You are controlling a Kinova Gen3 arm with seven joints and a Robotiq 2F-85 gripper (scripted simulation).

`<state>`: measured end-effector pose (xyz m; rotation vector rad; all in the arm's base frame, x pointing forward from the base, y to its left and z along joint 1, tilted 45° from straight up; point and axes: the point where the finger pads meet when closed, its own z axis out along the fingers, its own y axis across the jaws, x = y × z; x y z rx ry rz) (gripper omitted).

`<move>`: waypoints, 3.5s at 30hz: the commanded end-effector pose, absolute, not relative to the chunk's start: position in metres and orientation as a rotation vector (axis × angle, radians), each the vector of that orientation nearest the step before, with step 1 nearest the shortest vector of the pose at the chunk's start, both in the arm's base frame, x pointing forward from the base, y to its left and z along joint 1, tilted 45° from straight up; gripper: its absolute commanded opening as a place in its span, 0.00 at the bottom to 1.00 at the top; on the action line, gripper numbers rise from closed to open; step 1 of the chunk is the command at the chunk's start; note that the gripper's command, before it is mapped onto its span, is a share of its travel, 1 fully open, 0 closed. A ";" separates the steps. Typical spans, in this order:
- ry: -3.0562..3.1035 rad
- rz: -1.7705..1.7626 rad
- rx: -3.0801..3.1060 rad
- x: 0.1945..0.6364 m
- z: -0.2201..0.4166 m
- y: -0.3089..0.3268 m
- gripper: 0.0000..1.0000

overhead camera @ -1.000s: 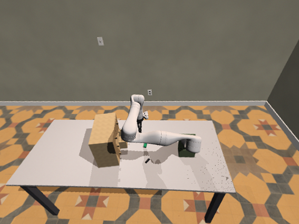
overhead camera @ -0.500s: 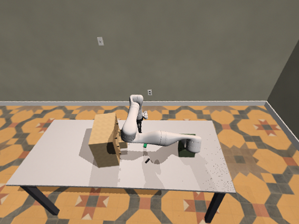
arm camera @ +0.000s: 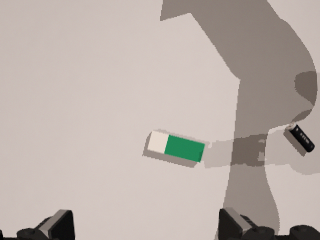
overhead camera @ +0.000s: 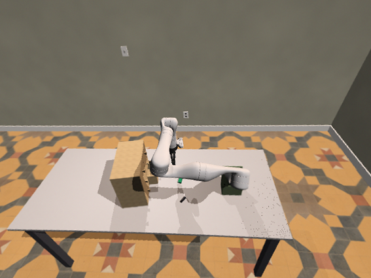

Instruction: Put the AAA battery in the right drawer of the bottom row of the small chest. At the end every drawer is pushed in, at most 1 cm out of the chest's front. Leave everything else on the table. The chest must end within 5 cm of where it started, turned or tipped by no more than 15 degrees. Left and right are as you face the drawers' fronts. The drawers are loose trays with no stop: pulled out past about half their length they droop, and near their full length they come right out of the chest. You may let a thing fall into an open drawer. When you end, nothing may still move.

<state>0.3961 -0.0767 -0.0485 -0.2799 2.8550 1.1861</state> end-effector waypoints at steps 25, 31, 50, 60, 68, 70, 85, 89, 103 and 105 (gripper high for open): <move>2.855 1.184 -0.279 0.313 -0.035 -0.146 1.00; 2.853 1.184 -0.278 0.313 -0.035 -0.146 1.00; 2.794 1.170 -0.233 0.318 -0.038 -0.141 1.00; 2.725 1.152 -0.181 0.322 -0.043 -0.136 1.00; 2.636 1.129 -0.119 0.329 -0.048 -0.129 1.00; 2.611 1.123 -0.102 0.331 -0.049 -0.127 1.00; 2.441 1.076 0.006 0.343 -0.059 -0.114 1.00; 2.387 1.060 0.038 0.346 -0.062 -0.110 1.00; 2.223 1.012 0.129 0.358 -0.072 -0.098 1.00; 2.196 1.004 0.144 0.359 -0.073 -0.096 1.00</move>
